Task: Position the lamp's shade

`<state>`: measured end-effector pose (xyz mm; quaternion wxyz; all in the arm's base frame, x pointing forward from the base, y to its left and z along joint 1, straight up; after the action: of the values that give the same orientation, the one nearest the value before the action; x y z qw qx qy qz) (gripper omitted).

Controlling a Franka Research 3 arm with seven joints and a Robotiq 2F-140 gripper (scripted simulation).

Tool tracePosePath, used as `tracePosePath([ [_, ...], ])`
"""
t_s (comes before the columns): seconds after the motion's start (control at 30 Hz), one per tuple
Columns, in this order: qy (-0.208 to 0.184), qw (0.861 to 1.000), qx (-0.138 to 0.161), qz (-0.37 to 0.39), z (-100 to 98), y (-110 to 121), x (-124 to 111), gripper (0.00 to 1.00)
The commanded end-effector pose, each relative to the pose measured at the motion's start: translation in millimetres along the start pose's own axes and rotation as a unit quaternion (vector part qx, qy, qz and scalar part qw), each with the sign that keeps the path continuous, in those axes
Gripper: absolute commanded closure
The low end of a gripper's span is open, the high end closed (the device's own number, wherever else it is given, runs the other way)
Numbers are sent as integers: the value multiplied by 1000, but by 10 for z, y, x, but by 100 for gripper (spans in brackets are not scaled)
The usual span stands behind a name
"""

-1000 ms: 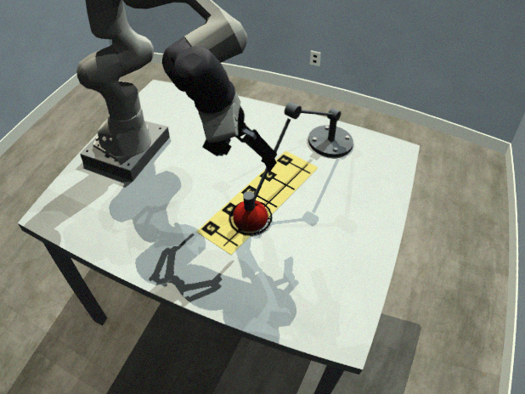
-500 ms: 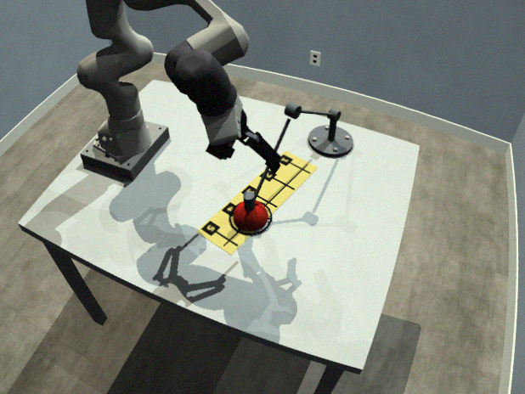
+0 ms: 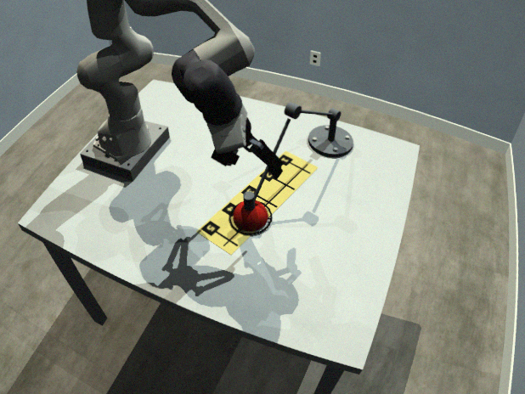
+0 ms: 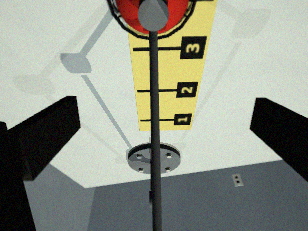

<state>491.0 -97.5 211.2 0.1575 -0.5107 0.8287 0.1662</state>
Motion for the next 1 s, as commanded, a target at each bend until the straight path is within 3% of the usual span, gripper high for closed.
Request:
tracePosePath([
  [0.0, 0, 1000, 5, -3, 72, -27, -5, 0],
  [0.97, 0, 1000, -4, -4, 737, 12, -7, 0],
])
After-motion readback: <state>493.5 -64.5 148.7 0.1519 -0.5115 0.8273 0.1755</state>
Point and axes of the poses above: the point where the finger pads meet when closed, its own z axis out along the fingers, its own y axis across the jaws, x = y × z, the point moved 7 cm from there along -z, back along the fingers, and after that the axes turned 11 degrees about z, right-handed, at the moved point
